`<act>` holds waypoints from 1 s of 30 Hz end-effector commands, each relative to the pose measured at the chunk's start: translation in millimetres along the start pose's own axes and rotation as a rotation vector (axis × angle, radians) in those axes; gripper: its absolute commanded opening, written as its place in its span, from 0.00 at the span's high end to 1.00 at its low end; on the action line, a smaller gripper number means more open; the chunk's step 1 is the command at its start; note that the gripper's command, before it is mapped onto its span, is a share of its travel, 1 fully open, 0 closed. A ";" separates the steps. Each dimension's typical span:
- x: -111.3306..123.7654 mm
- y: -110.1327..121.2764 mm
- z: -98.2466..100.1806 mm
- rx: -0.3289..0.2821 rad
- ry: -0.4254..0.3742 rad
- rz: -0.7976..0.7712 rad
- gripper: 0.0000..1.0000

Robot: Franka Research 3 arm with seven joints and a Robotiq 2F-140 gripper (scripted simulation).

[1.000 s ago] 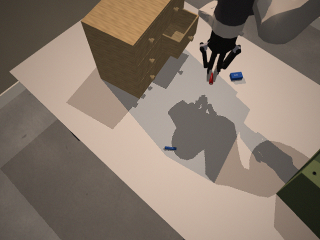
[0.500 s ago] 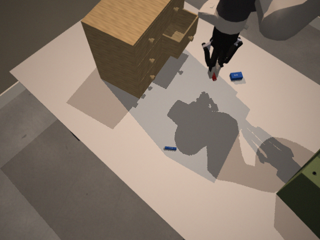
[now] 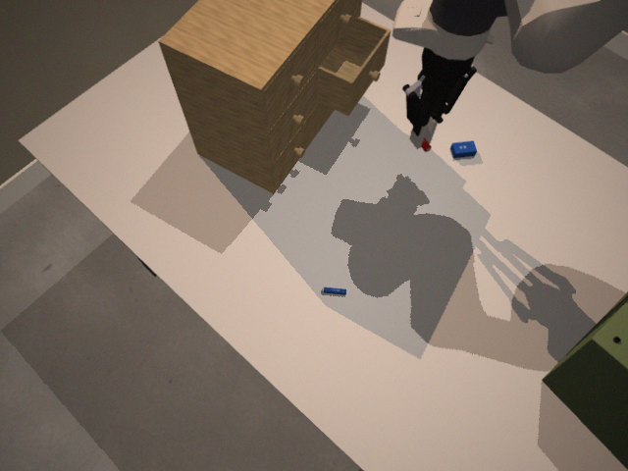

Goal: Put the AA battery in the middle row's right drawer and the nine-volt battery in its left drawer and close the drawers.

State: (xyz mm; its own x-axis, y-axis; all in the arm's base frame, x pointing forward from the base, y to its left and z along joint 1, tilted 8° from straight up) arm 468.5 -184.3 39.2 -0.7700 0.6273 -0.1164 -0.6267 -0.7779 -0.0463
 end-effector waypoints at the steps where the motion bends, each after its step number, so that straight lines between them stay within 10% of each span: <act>1: -2.6 4.2 0.2 0.008 0.001 0.181 0.94; 30: -16.2 19.8 3.6 0.007 0.013 0.554 0.94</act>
State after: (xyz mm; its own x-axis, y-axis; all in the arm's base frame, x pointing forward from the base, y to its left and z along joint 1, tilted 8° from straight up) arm 468.2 -207.9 43.3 -0.9684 0.2083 -0.1370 -0.2123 -0.9771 0.0155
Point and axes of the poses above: the point where the finger pads meet when closed, its own z axis back along the fingers, its own y axis across the jaws, x = y × z, the point moved 6 cm from there along z, back along the fingers, and after that the axes turned 7 degrees about -z, right-handed, at the moved point
